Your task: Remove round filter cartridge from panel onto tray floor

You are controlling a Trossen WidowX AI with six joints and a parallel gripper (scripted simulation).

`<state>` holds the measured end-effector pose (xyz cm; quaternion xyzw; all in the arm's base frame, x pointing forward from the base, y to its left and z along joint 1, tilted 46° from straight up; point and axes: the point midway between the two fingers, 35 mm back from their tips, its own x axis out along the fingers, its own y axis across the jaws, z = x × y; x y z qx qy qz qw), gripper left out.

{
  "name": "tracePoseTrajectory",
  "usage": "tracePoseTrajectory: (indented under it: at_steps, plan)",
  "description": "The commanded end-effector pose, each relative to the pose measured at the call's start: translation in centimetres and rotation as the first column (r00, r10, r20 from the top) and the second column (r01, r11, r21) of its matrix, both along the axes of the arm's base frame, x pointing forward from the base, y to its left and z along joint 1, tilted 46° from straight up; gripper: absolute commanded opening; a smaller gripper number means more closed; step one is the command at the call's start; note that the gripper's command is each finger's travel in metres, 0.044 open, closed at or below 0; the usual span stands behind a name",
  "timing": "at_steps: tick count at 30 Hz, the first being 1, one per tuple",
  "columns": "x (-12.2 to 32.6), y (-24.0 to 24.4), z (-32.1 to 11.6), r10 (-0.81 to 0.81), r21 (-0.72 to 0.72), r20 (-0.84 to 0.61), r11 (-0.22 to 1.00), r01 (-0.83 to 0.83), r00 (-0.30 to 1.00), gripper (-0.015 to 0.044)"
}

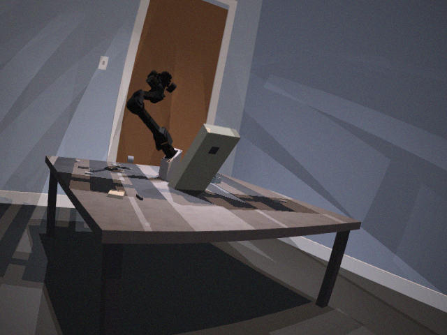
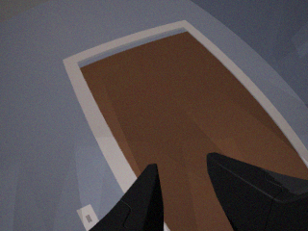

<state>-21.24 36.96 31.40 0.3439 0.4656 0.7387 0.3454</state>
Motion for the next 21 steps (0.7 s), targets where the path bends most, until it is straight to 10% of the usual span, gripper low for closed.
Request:
tracePoseTrajectory:
  at_steps: [1, 11, 21]
  plan:
    - [4.7, 2.5, -2.2, -0.201, 0.031, 0.211, 0.980, 0.199, 0.957, 0.0109]
    - [20.5, 5.1, -9.0, -0.451, 0.170, 0.808, 0.795, 0.583, 0.380, 0.0109]
    - [35.6, -0.4, -14.9, 0.063, 0.181, 0.950, 0.686, 0.704, -0.305, 0.0109]
